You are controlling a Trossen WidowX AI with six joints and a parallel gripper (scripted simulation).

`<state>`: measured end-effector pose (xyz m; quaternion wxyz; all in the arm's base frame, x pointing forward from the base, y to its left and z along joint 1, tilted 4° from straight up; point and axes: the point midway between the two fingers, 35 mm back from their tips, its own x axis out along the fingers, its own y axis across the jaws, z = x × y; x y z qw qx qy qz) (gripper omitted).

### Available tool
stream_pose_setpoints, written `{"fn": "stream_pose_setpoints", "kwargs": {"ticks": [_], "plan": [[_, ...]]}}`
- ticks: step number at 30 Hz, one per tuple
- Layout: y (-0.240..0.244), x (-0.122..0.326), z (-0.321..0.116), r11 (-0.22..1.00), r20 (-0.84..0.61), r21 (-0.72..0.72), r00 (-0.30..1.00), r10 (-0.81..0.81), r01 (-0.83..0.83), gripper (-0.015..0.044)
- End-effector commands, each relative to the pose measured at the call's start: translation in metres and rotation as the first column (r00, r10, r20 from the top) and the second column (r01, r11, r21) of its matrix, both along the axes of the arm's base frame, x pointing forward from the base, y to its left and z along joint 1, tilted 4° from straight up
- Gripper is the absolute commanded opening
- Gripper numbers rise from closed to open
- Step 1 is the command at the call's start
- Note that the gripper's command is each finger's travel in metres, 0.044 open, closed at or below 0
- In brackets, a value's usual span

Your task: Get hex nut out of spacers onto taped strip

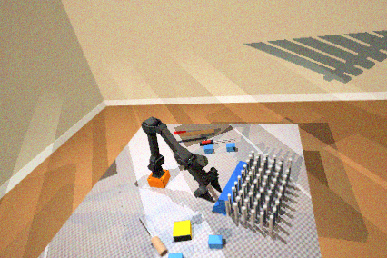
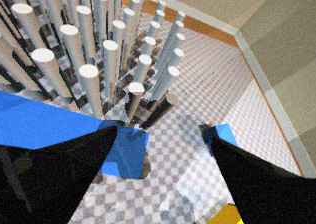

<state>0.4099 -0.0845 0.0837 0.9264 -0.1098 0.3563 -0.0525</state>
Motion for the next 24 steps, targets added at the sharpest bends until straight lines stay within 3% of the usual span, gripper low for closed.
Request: {"fn": "stream_pose_setpoints", "kwargs": {"ticks": [1,11,24], "plan": [[-0.068,-0.002,-0.02,0.997,-0.167,0.016,0.983,-0.074,0.078,0.044],[-0.163,-0.026,-0.033,0.971,-0.42,0.13,0.898,-0.131,0.202,0.044],[-0.249,-0.091,-0.039,0.88,-0.603,0.287,0.785,-0.14,0.378,0.044]]}}
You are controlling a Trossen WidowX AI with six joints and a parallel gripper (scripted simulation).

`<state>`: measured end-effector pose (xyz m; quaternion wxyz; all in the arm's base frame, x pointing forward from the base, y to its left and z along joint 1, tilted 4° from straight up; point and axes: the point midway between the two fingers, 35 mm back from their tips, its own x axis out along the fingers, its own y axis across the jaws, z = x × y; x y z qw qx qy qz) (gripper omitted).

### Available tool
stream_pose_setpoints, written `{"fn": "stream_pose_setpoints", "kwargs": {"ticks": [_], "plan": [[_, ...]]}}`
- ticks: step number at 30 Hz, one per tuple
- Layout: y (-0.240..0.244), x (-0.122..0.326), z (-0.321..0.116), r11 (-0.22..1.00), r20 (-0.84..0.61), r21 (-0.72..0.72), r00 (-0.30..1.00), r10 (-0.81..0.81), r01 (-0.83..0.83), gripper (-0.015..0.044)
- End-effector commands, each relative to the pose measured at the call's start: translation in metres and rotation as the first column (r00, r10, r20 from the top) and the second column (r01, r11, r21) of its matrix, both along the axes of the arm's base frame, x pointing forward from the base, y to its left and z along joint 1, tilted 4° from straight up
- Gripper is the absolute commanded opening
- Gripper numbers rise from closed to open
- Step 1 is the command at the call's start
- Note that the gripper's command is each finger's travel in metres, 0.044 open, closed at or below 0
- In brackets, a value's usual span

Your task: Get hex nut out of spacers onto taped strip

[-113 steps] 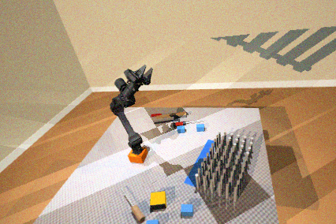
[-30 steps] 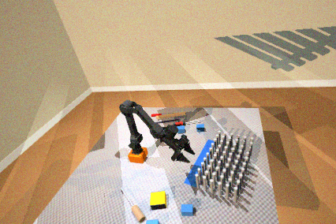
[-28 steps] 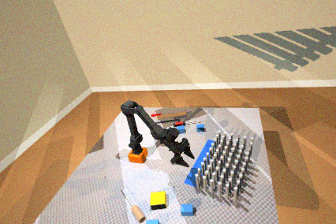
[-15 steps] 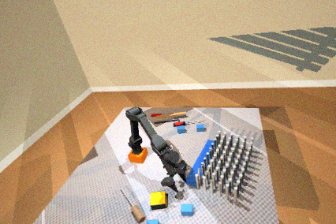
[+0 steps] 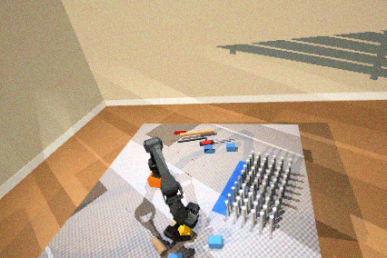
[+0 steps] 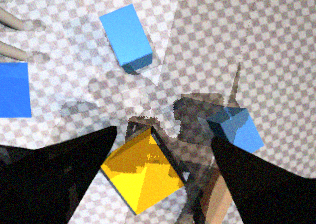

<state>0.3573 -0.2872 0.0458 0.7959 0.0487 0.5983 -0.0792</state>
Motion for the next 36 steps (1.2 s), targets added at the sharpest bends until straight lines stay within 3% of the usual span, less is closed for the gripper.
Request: {"fn": "stream_pose_setpoints", "kwargs": {"ticks": [1,12,34,36], "plan": [[-0.052,-0.045,-0.001,0.985,-0.092,0.141,0.992,-0.085,0.098,0.044],[-0.097,-0.123,0.0,0.906,-0.199,0.338,0.96,-0.196,0.255,0.044],[-0.089,-0.127,0.0,0.904,-0.201,0.342,0.959,-0.198,0.258,0.044],[-0.089,-0.127,0.0,0.904,-0.201,0.342,0.959,-0.198,0.258,0.0387]]}}
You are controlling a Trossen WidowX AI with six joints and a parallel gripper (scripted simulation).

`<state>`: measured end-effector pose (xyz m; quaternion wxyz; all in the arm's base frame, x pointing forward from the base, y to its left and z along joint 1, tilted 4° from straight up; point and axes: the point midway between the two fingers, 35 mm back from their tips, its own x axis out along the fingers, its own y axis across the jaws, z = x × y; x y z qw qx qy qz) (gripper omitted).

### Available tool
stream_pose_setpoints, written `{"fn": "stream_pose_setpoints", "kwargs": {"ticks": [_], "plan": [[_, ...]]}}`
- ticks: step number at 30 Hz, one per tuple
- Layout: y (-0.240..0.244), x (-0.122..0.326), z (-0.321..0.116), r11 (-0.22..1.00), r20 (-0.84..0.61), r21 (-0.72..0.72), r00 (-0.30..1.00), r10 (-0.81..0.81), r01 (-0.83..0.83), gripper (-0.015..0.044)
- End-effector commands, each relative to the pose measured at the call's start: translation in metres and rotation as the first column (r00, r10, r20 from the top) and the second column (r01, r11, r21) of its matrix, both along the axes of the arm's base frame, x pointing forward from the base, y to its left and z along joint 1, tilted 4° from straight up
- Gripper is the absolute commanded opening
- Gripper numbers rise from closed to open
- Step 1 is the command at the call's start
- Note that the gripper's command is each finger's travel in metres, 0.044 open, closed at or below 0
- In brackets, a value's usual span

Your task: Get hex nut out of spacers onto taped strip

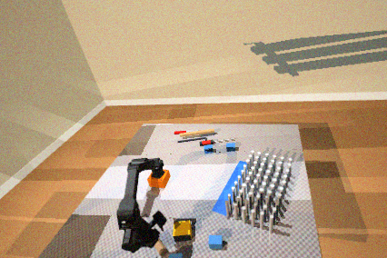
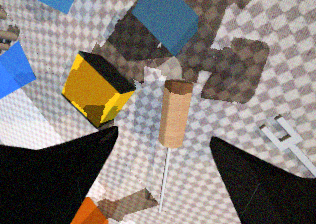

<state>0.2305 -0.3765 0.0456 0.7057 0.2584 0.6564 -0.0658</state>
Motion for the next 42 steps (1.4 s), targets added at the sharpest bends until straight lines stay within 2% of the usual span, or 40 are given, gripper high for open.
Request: {"fn": "stream_pose_setpoints", "kwargs": {"ticks": [1,4,5,17,42], "plan": [[0.001,-0.001,0.0,1.0,0.005,0.003,1.0,0.003,-0.003,0.0361],[0.001,-0.001,0.0,1.0,0.005,0.003,1.0,0.003,-0.003,0.0282],[0.001,-0.001,0.0,1.0,0.005,0.003,1.0,0.003,-0.003,0.028],[0.0,0.0,-0.001,1.0,0.005,0.003,1.0,0.003,-0.003,0.028],[0.001,0.002,-0.042,1.0,0.005,0.003,1.0,0.003,-0.003,0.028]]}}
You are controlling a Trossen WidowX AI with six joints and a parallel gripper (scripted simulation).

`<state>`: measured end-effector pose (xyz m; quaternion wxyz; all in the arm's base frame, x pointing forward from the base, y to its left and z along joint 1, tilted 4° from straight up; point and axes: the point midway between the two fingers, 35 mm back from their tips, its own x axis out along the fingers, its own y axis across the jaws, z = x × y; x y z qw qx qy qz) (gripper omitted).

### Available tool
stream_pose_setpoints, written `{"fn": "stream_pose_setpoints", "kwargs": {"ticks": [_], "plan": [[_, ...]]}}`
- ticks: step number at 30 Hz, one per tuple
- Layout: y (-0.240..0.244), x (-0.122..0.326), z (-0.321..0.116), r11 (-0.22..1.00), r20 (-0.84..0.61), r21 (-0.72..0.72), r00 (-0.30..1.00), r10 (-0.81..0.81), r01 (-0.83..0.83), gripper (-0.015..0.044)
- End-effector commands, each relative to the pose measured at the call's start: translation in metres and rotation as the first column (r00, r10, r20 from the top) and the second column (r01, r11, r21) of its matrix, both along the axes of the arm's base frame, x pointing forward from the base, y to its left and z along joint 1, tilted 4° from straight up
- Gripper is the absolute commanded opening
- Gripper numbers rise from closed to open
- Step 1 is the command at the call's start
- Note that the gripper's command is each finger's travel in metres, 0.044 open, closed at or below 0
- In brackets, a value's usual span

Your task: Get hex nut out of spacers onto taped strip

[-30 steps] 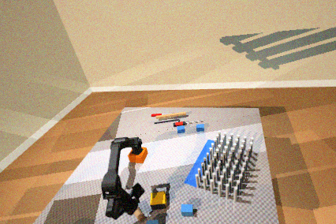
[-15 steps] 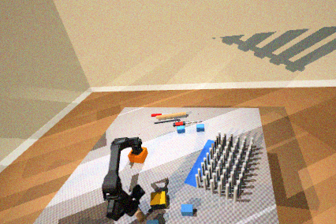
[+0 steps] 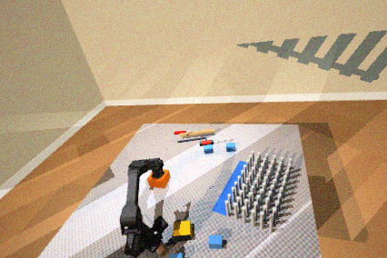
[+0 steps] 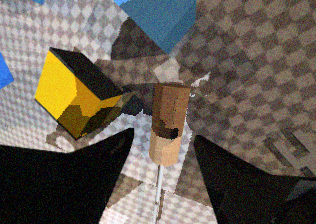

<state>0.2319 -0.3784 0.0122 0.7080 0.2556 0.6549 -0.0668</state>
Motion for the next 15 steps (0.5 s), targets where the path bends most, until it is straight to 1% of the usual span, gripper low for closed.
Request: {"fn": "stream_pose_setpoints", "kwargs": {"ticks": [1,15], "plan": [[0.003,0.0,-0.01,1.0,0.001,0.01,1.0,0.001,-0.001,0.028],[0.005,0.001,-0.032,1.0,0.001,0.01,1.0,0.001,-0.001,0.028]]}}
